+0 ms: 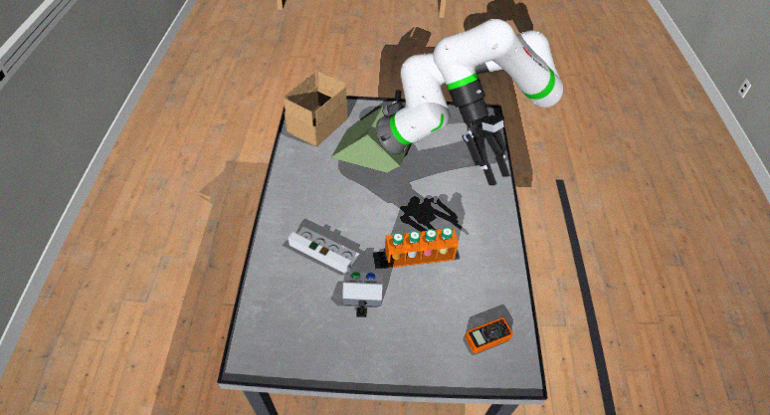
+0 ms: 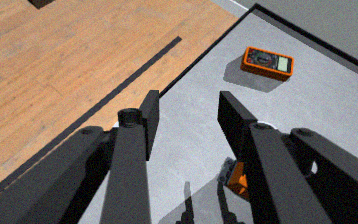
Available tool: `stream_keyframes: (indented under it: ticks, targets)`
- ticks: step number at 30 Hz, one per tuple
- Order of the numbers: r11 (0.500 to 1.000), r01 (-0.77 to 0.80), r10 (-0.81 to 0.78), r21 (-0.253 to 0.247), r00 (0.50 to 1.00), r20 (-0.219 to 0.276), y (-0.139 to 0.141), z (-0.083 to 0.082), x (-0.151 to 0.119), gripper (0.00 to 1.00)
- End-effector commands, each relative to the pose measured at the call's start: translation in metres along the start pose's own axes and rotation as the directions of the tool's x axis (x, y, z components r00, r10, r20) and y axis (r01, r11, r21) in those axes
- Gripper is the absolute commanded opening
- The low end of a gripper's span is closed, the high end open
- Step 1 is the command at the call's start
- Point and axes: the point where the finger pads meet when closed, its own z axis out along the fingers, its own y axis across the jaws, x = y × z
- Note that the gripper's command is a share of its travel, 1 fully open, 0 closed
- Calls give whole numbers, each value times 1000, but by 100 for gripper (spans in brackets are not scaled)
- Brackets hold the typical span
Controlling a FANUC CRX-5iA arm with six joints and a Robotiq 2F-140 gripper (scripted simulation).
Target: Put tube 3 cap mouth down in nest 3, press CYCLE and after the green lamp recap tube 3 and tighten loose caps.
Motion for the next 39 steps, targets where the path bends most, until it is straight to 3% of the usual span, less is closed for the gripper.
stream_keyframes:
  ticks: [1,10,16,23,25,39]
  targets:
    - [991,-132,132,-4,991,20,15,-6,-2,41]
    - [935,-353,354,-29,934,53,43,-14,-11,41]
    - [848,-526,529,-64,845,80,70,-20,-22,41]
    - [708,-696,706,-122,700,103,97,-23,-36,41]
    - [708,-696,706,-122,700,103,97,-23,-36,41]
    - [372,-887,928,-272,359,100,154,-26,-72,41]
